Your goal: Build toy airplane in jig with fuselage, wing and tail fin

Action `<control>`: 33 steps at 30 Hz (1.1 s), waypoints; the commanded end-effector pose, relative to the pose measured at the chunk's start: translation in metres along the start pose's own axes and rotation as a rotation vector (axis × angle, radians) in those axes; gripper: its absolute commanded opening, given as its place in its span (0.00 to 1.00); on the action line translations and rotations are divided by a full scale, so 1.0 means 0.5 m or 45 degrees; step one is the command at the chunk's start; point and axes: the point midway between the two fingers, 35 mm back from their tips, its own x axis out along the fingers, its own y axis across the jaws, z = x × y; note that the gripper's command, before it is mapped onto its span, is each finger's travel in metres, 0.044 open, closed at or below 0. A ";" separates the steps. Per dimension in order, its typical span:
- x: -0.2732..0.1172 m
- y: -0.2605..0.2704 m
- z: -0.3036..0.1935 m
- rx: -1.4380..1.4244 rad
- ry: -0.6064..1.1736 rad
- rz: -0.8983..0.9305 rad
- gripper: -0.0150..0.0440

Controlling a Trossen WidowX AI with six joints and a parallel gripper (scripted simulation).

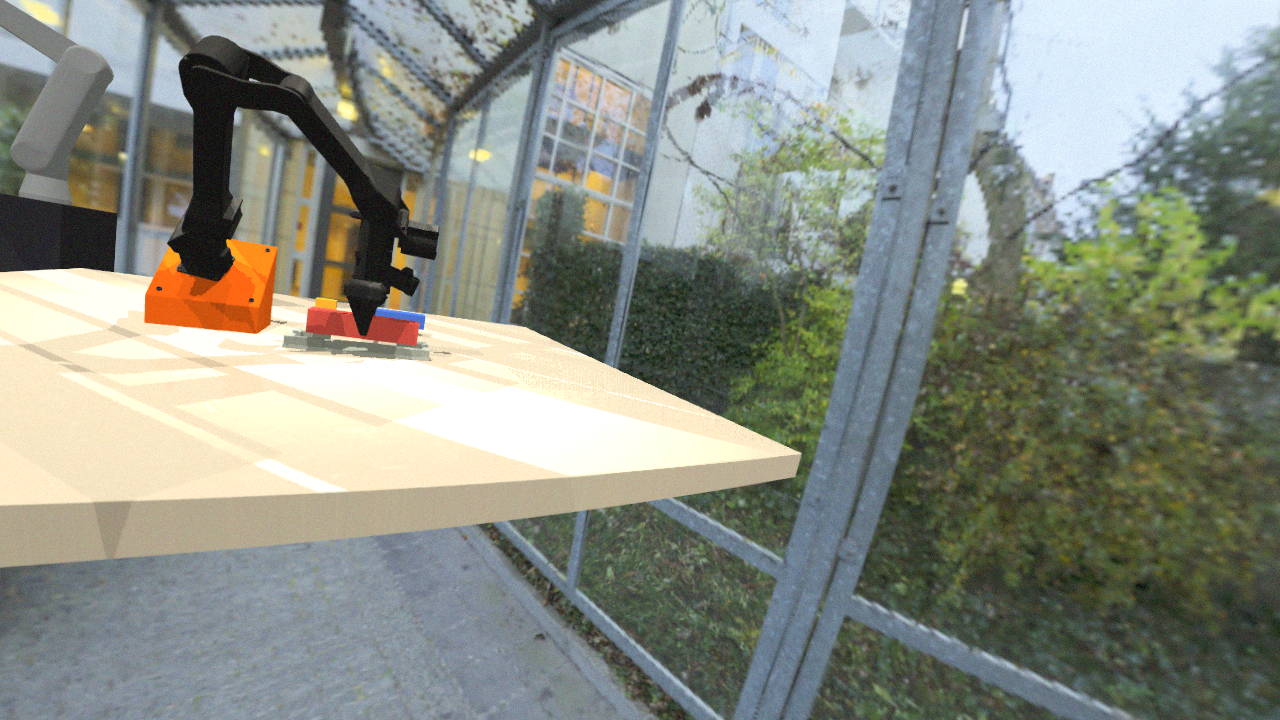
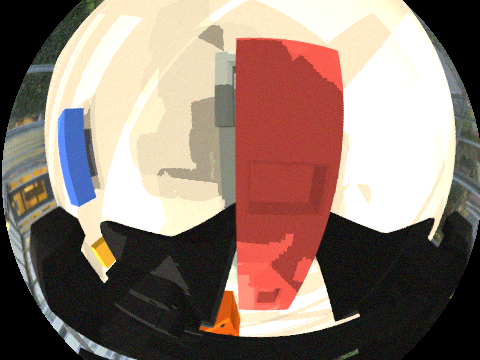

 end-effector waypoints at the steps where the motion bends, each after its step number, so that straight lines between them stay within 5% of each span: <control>1: 0.003 0.001 0.000 -0.013 -0.003 -0.006 0.59; 6: 0.001 0.000 0.000 0.000 0.000 0.000 0.53; 11: 0.001 0.000 0.000 0.000 0.000 0.000 0.31; 26: 0.001 0.000 0.000 0.000 0.000 0.000 0.97; 33: 0.001 0.000 0.000 0.000 0.000 0.000 1.00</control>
